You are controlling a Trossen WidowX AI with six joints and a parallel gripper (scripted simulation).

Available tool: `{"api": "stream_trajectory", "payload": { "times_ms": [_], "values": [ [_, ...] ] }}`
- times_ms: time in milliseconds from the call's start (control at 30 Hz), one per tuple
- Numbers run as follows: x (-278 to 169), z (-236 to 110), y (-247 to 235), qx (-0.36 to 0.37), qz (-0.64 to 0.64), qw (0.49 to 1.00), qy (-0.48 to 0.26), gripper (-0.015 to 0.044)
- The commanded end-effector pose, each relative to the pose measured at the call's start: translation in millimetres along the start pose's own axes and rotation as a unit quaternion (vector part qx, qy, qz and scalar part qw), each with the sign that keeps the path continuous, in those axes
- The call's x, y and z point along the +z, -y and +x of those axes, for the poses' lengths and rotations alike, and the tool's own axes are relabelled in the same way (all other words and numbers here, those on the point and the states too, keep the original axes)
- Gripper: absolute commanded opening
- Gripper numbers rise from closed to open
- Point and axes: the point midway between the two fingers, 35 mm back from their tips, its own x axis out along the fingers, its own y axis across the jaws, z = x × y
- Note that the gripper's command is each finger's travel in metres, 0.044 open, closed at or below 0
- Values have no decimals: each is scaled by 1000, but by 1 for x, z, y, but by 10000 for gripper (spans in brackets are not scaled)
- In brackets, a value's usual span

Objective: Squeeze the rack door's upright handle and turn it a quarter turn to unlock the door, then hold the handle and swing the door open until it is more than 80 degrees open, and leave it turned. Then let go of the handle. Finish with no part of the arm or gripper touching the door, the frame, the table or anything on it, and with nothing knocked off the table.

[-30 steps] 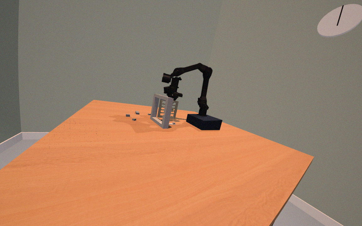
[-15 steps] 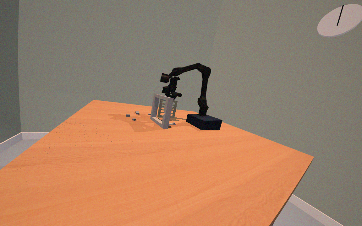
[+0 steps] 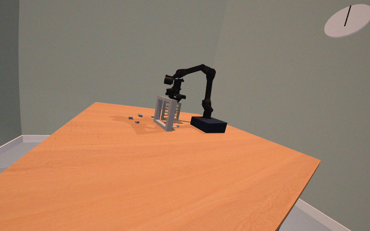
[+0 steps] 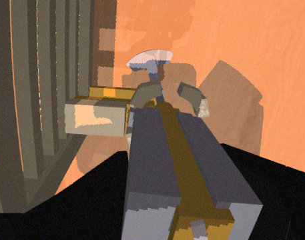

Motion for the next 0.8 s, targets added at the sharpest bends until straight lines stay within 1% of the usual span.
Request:
{"api": "stream_trajectory", "payload": {
  "times_ms": [0, 33, 767],
  "values": [
    [1, 0, -1, 2, -4, 1000, 2, 285],
    [1, 0, -1, 2, -4, 1000, 2, 295],
    [2, -29, 1, 2, -4, 1000, 2, 295]
  ]
}}
